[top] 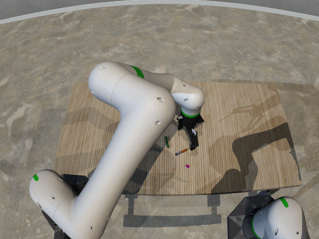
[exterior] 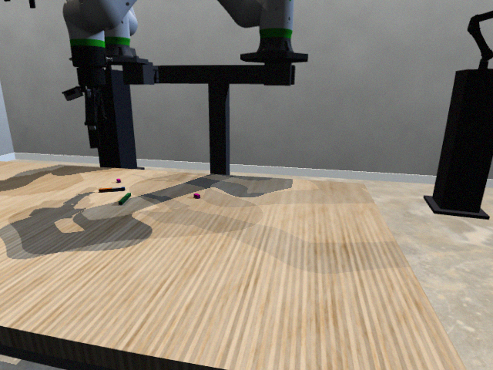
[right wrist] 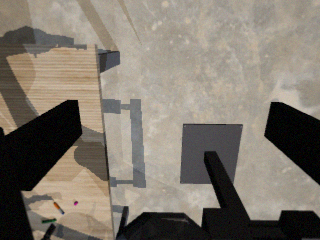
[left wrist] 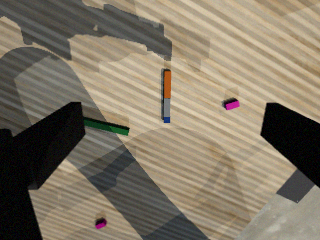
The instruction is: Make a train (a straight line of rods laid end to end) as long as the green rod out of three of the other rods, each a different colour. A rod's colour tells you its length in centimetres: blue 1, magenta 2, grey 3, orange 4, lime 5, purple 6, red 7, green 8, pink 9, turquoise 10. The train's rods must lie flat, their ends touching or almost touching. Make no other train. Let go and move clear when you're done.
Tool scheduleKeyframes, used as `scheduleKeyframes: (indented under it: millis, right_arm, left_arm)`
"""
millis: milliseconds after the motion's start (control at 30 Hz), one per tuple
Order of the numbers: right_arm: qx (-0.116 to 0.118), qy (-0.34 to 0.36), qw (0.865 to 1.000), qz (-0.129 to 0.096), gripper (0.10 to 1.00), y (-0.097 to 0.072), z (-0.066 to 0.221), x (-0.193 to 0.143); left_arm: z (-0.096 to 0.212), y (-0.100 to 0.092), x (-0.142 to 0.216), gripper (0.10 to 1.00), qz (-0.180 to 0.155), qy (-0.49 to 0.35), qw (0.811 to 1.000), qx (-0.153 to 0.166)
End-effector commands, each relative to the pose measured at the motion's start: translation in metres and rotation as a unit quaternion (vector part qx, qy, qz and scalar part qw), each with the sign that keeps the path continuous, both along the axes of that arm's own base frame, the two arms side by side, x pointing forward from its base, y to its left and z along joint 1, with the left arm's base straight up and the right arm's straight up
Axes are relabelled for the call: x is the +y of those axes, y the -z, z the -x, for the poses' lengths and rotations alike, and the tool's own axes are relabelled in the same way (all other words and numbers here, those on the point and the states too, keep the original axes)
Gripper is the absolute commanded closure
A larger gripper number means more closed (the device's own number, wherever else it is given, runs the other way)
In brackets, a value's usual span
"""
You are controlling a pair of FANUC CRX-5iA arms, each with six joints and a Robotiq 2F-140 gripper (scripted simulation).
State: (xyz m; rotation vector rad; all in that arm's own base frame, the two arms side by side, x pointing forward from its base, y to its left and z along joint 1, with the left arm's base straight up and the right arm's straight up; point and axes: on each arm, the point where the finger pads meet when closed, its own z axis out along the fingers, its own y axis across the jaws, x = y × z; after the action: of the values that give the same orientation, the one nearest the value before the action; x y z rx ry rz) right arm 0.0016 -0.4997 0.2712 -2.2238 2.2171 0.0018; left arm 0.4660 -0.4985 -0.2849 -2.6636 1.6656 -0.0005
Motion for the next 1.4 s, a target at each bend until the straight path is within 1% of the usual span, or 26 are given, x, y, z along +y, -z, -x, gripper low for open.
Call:
scheduleKeyframes:
  millis: [0, 133, 267, 1367]
  right_arm:
    - [0.000, 0.000, 1.000, 0.001, 0.098, -0.001, 0.000, 0.000]
    - [0.000, 0.000, 1.000, 0.001, 0.098, -0.001, 0.000, 0.000]
    - [0.000, 0.000, 1.000, 0.001, 0.098, -0.001, 0.000, 0.000]
    - [0.000, 0.000, 1.000, 0.001, 0.098, -0.001, 0.000, 0.000]
  left_arm:
    - [-0.001, -0.014, -0.001, 0.098, 0.001, 0.000, 1.000, -0.001]
    - [-0.001, -0.027, -0.001, 0.098, 0.001, 0.000, 1.000, -0.001]
    - [0.000, -0.033, -0.001, 0.098, 0.001, 0.000, 1.000, -0.001]
    - [0.000, -0.033, -0.001, 0.098, 0.001, 0.000, 1.000, -0.001]
